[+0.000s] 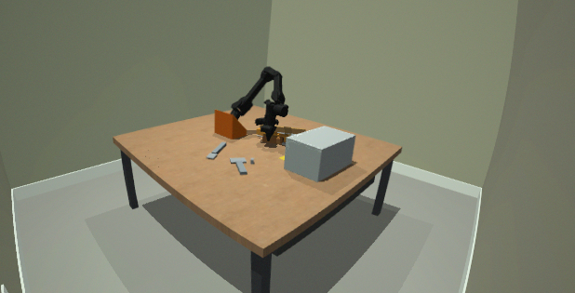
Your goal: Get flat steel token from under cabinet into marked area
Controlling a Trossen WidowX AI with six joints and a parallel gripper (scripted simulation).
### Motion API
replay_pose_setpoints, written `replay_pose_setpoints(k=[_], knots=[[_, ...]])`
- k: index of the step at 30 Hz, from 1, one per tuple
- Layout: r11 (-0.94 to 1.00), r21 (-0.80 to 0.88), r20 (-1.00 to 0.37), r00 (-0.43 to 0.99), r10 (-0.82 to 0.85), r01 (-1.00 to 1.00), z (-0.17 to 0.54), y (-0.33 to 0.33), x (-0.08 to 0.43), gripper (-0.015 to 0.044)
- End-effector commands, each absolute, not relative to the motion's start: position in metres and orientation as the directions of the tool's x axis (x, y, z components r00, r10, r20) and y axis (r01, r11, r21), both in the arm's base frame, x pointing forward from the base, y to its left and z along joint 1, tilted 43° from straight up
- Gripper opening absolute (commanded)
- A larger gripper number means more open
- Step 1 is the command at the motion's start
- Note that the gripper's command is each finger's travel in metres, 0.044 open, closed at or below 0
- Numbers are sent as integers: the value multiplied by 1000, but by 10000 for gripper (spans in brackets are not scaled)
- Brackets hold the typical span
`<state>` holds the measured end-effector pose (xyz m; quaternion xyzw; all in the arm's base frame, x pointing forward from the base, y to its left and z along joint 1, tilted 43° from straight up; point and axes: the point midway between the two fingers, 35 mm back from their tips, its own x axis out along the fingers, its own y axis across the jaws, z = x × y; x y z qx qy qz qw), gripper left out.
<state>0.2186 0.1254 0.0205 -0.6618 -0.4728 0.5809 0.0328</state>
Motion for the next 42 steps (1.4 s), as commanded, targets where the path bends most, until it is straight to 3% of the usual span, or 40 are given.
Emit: replay_pose_setpoints(k=[1, 29, 36, 40, 42], knots=[[-535, -595, -729, -122, 674, 600, 24, 128, 218, 0], [-535, -595, -729, -123, 674, 599, 27, 132, 214, 0], [-552, -591, -739, -121, 662, 588, 25, 129, 215, 184], [-553, -590, -740, -121, 661, 588, 25, 129, 215, 200], [-547, -598, -732, -122, 670, 586, 25, 129, 215, 253]])
